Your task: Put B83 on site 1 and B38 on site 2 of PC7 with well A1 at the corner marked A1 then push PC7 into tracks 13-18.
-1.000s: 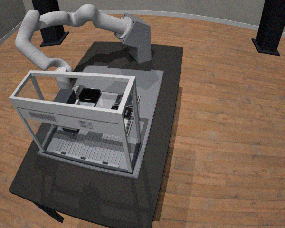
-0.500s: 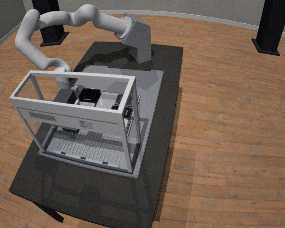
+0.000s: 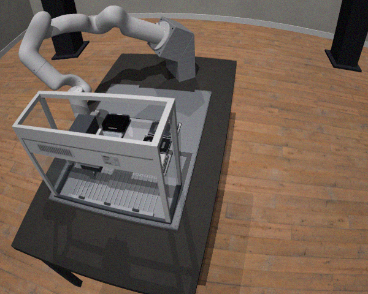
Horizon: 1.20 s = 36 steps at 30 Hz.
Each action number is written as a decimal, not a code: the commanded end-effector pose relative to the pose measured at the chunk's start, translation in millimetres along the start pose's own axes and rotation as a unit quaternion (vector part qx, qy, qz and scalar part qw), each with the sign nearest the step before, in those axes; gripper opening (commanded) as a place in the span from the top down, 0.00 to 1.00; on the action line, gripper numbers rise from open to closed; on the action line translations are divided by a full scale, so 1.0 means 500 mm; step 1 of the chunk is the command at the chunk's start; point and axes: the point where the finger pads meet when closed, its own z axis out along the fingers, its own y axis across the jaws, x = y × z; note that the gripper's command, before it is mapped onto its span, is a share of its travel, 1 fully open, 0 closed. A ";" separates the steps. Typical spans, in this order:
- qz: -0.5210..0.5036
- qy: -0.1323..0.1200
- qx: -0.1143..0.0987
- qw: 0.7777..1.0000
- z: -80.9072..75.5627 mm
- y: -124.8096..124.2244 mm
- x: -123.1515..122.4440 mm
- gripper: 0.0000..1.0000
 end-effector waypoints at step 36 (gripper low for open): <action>0.000 0.000 0.000 1.000 -0.074 0.001 -0.012 0.00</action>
